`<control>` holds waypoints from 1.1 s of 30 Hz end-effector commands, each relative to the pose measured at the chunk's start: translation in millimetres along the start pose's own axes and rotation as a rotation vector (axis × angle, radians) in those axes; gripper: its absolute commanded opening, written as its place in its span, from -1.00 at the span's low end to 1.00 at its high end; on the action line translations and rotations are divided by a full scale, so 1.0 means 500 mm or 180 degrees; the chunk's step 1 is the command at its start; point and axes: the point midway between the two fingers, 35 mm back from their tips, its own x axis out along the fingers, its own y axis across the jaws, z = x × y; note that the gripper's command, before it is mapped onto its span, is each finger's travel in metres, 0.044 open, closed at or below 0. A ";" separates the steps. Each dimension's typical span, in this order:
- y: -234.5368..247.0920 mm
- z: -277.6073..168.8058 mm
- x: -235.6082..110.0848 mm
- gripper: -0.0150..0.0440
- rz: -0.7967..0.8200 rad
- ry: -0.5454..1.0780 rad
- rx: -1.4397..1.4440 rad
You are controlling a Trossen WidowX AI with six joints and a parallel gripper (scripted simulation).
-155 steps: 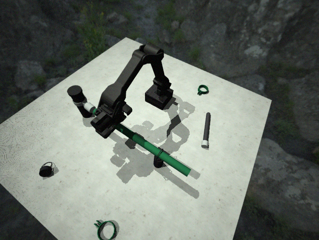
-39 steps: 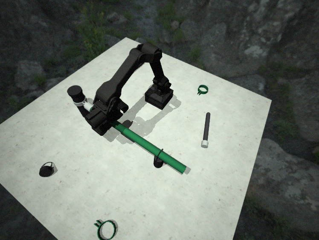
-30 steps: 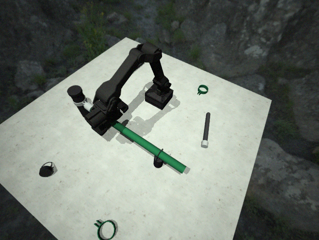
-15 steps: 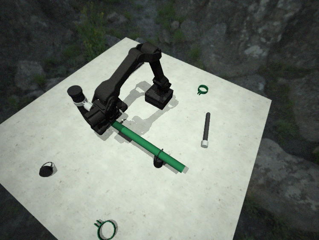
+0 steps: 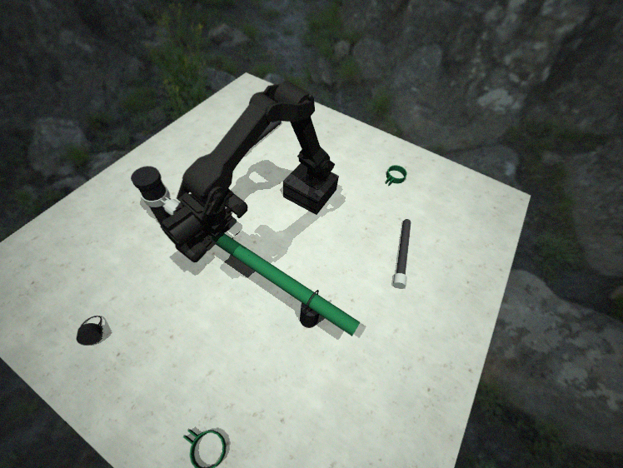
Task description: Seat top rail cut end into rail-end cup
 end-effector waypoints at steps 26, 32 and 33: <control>0.003 0.030 0.000 -0.49 0.0015 -0.0039 0.0004; 0.003 0.035 0.000 -0.49 0.0015 -0.0040 0.0004; 0.003 0.035 0.000 -0.49 0.0015 -0.0040 0.0004</control>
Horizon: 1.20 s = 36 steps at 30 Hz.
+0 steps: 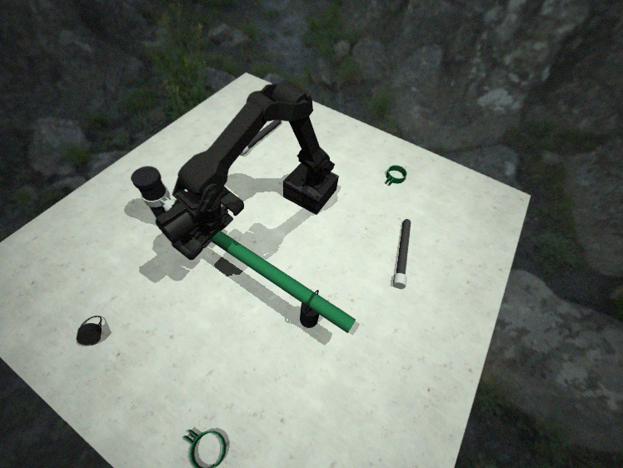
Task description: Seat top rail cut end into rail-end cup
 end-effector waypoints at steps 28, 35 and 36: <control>0.000 0.016 0.002 -0.49 -0.0006 0.0000 -0.0002; 0.000 0.016 0.002 -0.22 -0.0006 0.0000 -0.0002; 0.000 0.016 0.002 -0.14 -0.0006 0.0000 -0.0002</control>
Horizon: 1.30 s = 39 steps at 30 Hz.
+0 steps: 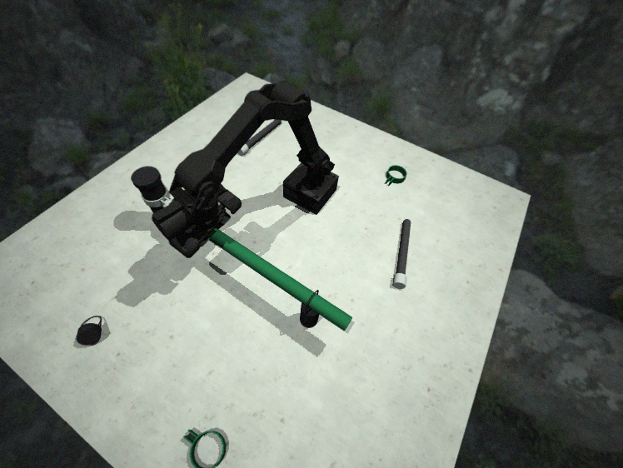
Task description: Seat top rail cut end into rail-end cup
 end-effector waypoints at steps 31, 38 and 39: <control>-0.009 -0.057 -0.189 1.00 0.0006 0.0002 -0.0033; -0.009 -0.057 -0.189 1.00 0.0006 0.0002 -0.0033; -0.009 -0.057 -0.189 1.00 0.0006 0.0002 -0.0033</control>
